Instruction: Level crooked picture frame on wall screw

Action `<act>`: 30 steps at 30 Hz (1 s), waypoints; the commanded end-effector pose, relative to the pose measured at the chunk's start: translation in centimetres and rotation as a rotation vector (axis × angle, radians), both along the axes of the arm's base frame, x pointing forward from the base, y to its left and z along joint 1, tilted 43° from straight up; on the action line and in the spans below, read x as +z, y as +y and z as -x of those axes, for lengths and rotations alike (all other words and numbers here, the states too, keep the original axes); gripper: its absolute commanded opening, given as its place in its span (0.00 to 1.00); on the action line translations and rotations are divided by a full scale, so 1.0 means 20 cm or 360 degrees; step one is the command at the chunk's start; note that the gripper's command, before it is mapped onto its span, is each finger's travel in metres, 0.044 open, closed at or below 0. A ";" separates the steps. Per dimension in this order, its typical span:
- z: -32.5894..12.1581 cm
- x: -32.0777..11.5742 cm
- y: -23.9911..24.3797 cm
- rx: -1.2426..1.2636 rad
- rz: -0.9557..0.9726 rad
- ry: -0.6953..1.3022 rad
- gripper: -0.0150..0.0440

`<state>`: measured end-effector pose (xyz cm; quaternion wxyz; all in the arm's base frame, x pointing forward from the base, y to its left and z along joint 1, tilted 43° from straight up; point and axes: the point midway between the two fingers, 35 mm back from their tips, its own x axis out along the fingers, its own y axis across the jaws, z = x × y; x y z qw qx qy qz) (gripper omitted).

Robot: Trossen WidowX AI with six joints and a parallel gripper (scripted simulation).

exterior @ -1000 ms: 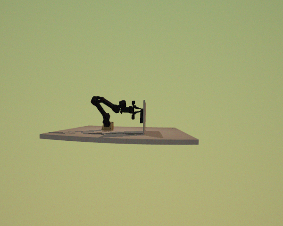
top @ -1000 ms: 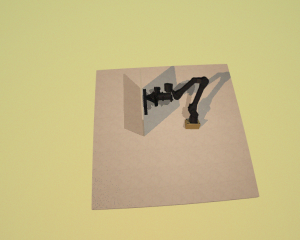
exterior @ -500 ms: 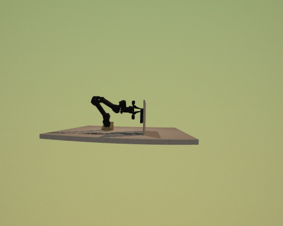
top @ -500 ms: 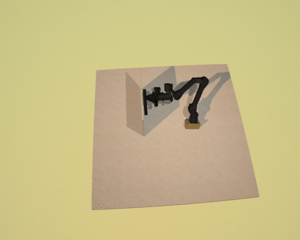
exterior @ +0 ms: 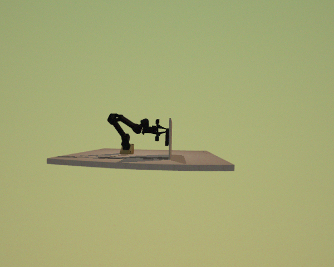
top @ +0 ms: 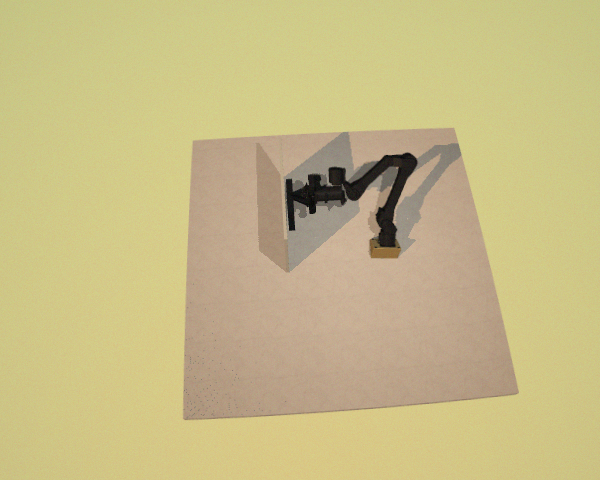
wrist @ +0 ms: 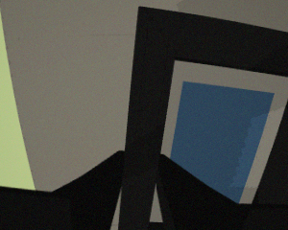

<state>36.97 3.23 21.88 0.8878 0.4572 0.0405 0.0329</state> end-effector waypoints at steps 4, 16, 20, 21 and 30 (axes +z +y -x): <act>0.00 0.00 0.00 0.0015 -0.0003 -0.0011 0.25; 0.00 -0.01 -0.01 0.0000 -0.0001 -0.0004 0.25; 0.00 -0.01 -0.01 0.0001 0.0005 -0.0003 0.25; 0.00 -0.01 -0.01 0.0002 0.0007 -0.0003 0.25; 0.00 -0.01 -0.01 0.0004 0.0066 -0.0009 0.25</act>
